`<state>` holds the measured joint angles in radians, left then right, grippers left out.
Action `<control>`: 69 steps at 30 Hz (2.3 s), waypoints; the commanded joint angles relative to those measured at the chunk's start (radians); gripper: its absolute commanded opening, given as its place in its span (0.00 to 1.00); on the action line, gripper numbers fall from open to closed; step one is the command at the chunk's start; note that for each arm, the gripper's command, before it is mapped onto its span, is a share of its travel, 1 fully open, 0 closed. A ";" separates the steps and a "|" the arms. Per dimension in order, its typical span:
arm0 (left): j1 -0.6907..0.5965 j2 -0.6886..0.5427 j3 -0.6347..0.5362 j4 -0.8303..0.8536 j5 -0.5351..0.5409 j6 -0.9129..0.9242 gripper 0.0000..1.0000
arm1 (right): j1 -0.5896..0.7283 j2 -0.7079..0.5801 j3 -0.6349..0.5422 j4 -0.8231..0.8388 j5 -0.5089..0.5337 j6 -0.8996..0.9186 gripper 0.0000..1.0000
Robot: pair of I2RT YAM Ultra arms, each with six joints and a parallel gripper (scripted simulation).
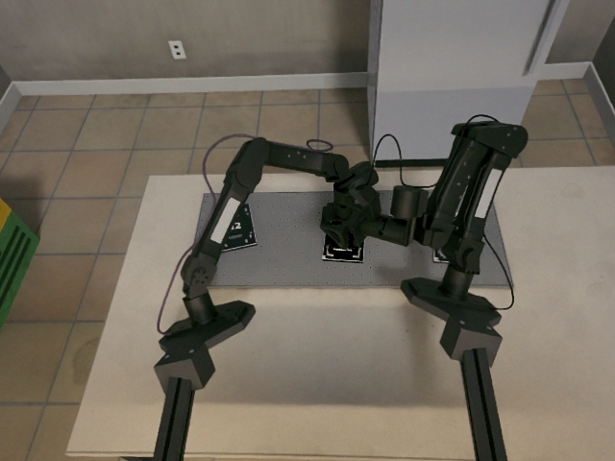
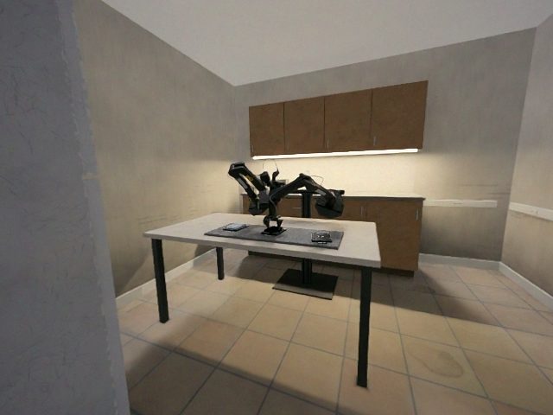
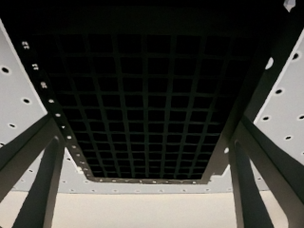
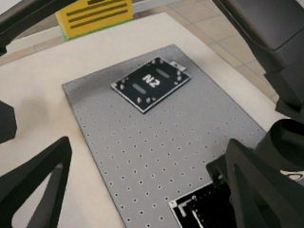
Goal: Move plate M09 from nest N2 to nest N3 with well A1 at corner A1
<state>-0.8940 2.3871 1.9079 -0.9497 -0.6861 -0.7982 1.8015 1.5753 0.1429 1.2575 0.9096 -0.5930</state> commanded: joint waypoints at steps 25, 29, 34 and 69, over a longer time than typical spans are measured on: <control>-0.034 -0.006 0.035 -0.061 -0.007 -0.030 0.80 | 0.009 0.018 -0.008 0.010 -0.003 -0.005 1.00; -0.034 -0.006 0.035 -0.059 -0.007 -0.030 0.80 | 0.009 0.018 -0.008 0.010 -0.003 -0.005 1.00; -0.028 -0.005 0.025 -0.052 -0.002 -0.026 0.80 | 0.009 0.018 -0.008 0.010 -0.003 -0.005 1.00; -0.038 -0.018 -0.008 -0.026 -0.001 -0.039 0.80 | 0.009 0.018 -0.008 0.010 -0.003 -0.005 1.00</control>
<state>-0.9245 2.3768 1.9110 -0.9836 -0.6857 -0.8368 1.8015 1.5753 0.1429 1.2575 0.9096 -0.5930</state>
